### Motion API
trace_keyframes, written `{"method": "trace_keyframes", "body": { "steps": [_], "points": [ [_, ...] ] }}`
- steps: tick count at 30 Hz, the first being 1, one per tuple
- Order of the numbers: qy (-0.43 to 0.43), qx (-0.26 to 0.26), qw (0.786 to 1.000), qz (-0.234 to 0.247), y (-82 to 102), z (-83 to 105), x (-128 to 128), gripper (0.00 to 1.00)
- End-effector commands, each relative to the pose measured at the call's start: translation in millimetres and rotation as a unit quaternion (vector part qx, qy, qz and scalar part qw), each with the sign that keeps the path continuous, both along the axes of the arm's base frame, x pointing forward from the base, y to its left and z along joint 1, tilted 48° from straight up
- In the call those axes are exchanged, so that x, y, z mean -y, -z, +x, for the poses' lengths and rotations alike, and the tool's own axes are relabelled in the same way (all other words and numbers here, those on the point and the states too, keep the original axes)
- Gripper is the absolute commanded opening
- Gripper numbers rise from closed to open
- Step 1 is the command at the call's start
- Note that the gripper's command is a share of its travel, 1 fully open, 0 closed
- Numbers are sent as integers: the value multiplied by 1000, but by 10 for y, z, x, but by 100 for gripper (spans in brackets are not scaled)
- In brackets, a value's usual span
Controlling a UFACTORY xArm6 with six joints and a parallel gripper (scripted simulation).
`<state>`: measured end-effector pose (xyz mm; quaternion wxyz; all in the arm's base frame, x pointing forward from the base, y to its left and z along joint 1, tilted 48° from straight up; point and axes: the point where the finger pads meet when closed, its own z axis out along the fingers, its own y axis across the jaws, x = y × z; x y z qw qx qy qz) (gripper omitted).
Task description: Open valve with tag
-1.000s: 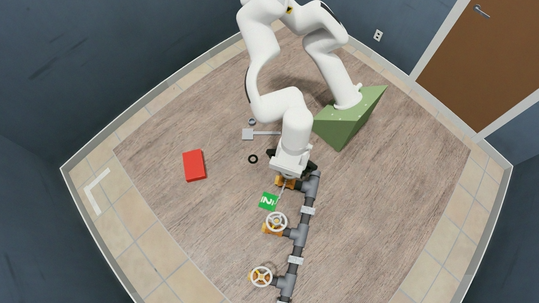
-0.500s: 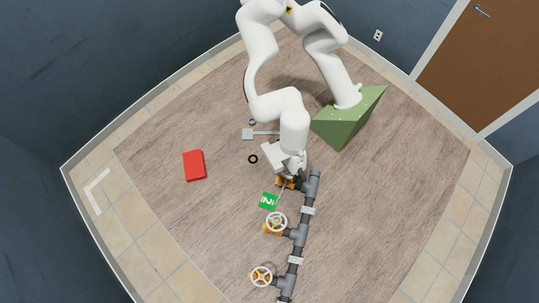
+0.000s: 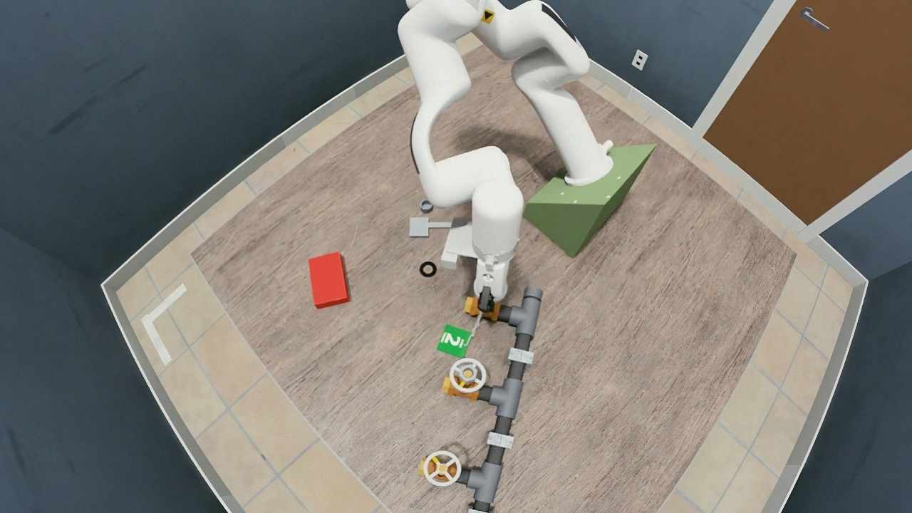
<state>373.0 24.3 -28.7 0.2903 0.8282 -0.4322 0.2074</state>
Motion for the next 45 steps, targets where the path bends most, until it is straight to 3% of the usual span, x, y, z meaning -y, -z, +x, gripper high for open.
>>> {"method": "trace_keyframes", "body": {
  "steps": [1,4,11,12,45],
  "points": [
    [87,109,990,2,-5,9,-10,100],
    [133,163,978,4,-5,9,-10,100],
    [136,168,976,4,-5,9,-10,100],
    [136,168,976,4,-5,9,-10,0],
    [124,157,980,2,-5,9,-10,0]
  ]
}}
